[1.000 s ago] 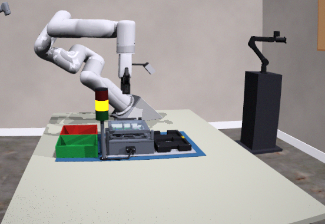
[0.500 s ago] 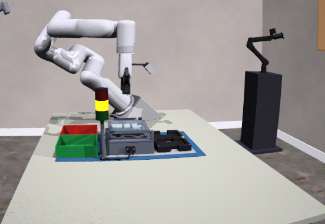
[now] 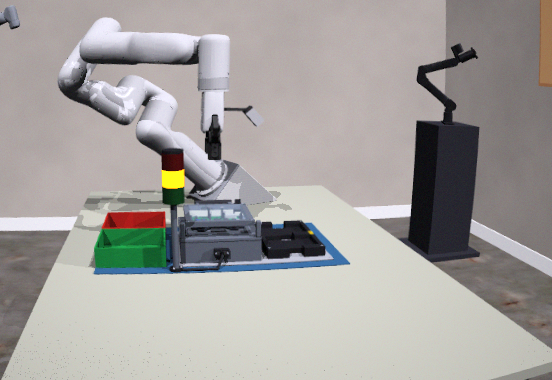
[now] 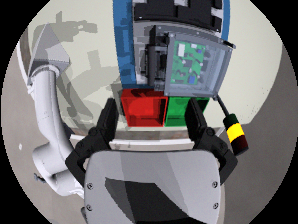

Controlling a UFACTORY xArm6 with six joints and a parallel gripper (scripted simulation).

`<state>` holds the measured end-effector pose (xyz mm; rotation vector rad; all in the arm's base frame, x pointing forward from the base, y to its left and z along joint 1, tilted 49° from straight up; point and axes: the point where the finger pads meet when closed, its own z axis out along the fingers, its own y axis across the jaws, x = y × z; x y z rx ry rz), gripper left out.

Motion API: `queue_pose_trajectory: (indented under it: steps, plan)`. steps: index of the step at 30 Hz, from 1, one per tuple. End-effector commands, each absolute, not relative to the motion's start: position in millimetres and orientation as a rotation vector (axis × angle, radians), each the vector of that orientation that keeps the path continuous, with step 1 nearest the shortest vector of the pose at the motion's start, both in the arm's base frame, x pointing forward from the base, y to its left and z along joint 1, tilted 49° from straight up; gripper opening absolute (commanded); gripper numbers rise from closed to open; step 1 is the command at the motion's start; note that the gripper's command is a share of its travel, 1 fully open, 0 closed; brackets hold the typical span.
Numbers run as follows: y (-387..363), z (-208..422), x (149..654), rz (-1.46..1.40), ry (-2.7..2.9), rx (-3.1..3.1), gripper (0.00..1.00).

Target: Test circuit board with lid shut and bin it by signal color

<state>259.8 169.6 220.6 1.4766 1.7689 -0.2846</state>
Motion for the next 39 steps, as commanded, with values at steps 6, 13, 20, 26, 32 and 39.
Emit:
queue_pose_trajectory:
  steps: [6, 13, 20, 26, 32, 39]
  plan:
    - [170.5, 221.2, 260.0, -0.281, 1.770, 1.477, 1.00]
    - [170.5, 221.2, 260.0, -0.281, 1.770, 1.477, 1.00]
    - [170.5, 221.2, 260.0, -0.281, 1.770, 1.477, 1.00]
    - [170.5, 221.2, 260.0, -0.281, 1.770, 1.477, 1.00]
    - [170.5, 221.2, 260.0, -0.281, 1.770, 1.477, 1.00]
    - [170.5, 221.2, 260.0, -0.281, 1.770, 1.477, 0.00]
